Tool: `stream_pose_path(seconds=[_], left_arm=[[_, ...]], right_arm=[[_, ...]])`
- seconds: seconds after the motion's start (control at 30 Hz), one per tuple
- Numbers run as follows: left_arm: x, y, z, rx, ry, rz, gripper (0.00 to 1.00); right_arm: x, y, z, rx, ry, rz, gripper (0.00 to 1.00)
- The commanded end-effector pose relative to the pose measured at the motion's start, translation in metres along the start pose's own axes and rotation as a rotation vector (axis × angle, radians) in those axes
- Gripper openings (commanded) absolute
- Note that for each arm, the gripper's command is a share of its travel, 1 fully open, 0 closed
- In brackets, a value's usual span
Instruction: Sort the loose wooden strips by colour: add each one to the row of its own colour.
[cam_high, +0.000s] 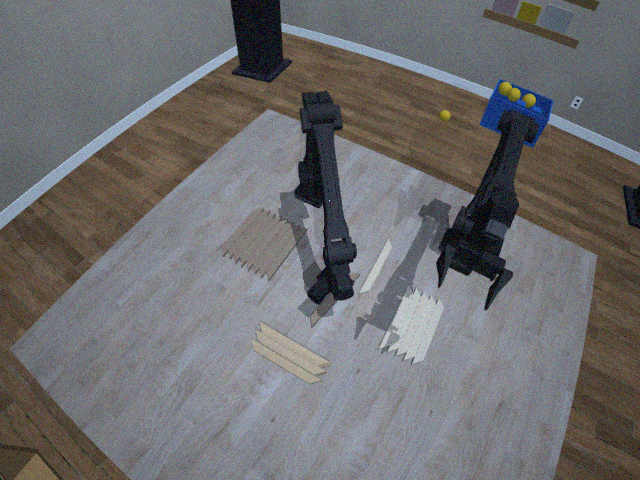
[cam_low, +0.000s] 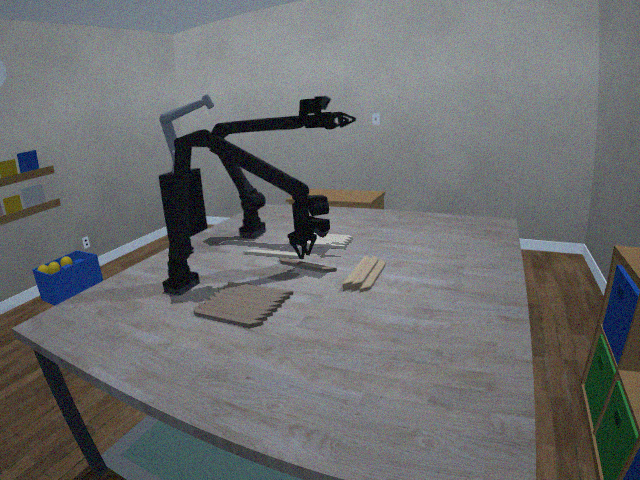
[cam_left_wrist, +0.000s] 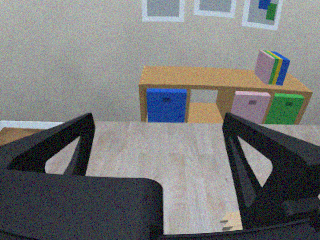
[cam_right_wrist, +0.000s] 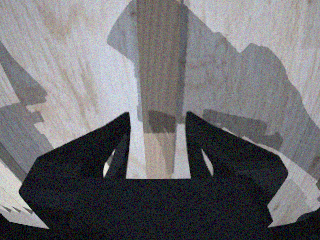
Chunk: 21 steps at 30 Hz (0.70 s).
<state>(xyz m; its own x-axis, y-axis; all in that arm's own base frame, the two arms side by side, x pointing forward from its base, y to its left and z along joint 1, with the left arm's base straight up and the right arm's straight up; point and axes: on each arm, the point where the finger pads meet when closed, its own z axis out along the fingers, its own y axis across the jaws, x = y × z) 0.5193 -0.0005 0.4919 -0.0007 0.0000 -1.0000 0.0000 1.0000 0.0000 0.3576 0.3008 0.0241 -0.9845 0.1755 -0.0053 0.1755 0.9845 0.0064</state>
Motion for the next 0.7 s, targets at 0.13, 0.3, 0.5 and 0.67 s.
stream_pose_path(seconds=[0.13,0.3,0.5,0.67], left_arm=[[-0.056,-0.005,-0.003,0.008,-0.093,0.006,1.0],[-0.056,-0.005,-0.003,0.008,-0.093,0.006,1.0],[-0.057,-0.005,-0.003,0.008,-0.094,0.006,1.0],[-0.047,-0.005,-0.002,0.008,-0.079,0.006,1.0]], right_arm=[[0.004,0.005,0.016,0.002,0.0,-0.012,0.42],[0.003,0.008,0.028,-0.003,-0.004,-0.003,0.42],[0.004,0.008,0.038,-0.002,-0.003,-0.005,0.42],[0.002,0.005,0.04,0.001,-0.001,-0.001,0.42]])
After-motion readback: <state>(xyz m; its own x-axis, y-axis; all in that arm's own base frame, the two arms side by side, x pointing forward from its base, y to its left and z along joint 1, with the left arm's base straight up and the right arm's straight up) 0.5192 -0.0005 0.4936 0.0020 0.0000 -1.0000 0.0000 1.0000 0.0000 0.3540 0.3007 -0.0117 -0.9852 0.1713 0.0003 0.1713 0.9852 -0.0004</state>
